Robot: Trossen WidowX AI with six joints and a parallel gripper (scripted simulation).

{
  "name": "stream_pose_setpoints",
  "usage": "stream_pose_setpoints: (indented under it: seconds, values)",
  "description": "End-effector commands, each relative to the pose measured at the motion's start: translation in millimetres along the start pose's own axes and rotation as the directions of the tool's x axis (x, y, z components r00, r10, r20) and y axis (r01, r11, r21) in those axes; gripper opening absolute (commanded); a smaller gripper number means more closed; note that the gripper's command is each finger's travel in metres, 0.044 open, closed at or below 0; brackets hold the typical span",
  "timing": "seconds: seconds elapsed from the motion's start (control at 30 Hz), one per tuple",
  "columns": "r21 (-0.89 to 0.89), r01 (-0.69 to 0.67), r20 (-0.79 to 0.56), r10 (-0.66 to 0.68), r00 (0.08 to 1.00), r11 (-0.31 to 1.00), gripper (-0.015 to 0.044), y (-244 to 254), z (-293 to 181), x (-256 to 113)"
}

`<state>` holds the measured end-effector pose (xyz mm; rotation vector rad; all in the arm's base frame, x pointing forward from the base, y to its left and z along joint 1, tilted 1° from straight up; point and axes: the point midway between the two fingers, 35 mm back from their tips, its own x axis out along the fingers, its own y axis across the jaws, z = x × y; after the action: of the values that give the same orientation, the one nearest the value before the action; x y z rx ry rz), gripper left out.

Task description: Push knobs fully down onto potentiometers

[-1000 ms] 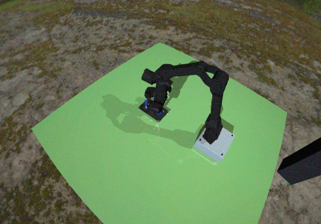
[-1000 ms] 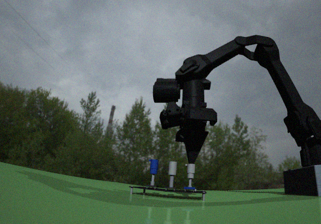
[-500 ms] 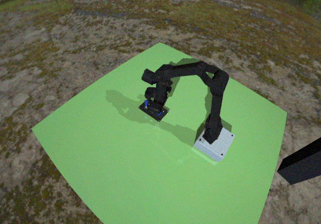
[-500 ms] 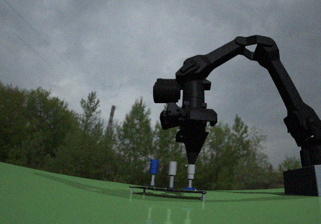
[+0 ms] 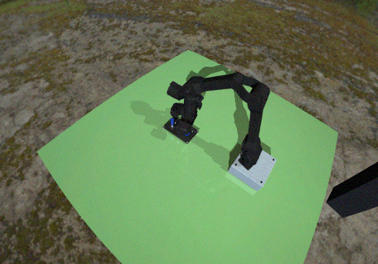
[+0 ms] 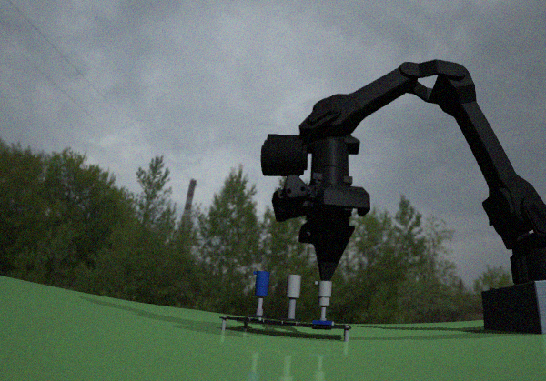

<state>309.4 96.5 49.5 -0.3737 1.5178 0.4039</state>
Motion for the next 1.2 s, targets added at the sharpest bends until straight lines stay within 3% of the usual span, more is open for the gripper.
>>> stream_pose_setpoints:
  seconds: [0.0,1.17]
  values:
    - [-0.005,0.004,-0.003,-0.004,1.0,1.0,0.0,-0.8,0.9,6.3]
    - [-0.005,0.004,-0.003,-0.004,1.0,1.0,0.0,-0.8,0.9,16.8]
